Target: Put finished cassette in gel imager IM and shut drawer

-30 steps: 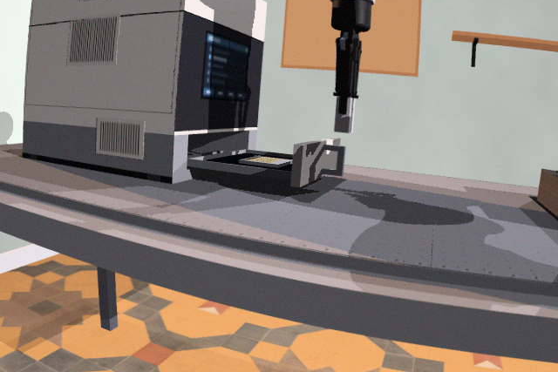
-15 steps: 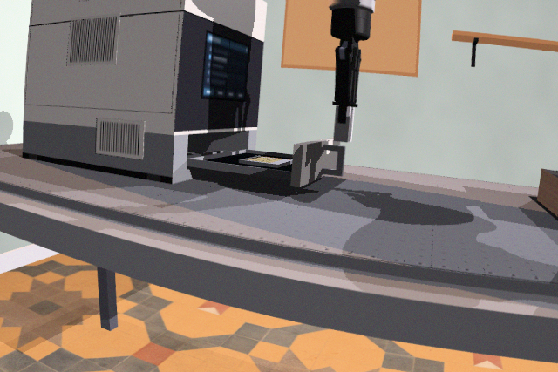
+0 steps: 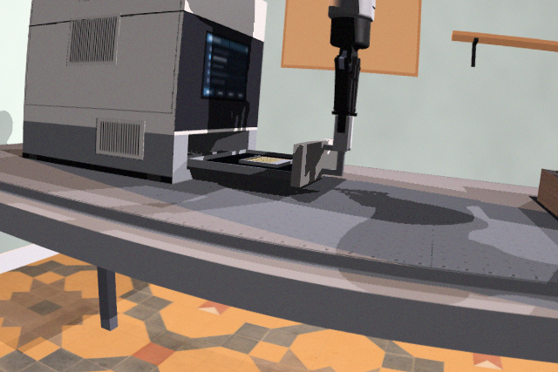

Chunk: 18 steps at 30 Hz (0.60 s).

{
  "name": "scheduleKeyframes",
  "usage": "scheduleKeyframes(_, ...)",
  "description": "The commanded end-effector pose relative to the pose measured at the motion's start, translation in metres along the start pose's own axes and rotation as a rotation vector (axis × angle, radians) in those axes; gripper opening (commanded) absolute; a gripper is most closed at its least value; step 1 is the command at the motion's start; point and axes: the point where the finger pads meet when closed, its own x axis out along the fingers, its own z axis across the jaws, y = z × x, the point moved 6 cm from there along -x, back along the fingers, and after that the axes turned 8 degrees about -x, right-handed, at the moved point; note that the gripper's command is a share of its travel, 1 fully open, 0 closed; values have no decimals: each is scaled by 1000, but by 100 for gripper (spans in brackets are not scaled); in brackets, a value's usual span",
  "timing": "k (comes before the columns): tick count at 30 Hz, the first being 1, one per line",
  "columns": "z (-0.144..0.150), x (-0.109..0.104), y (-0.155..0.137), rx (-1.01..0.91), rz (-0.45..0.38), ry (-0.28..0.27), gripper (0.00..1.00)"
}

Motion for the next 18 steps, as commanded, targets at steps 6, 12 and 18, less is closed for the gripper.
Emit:
scheduleKeyframes(6, 0, 11, 0, 0, 0, 0, 24)
scheduleKeyframes(12, 0, 17, 0, 0, 0, 0, 24)
scheduleKeyframes(18, 0, 25, 0, 0, 0, 0, 24)
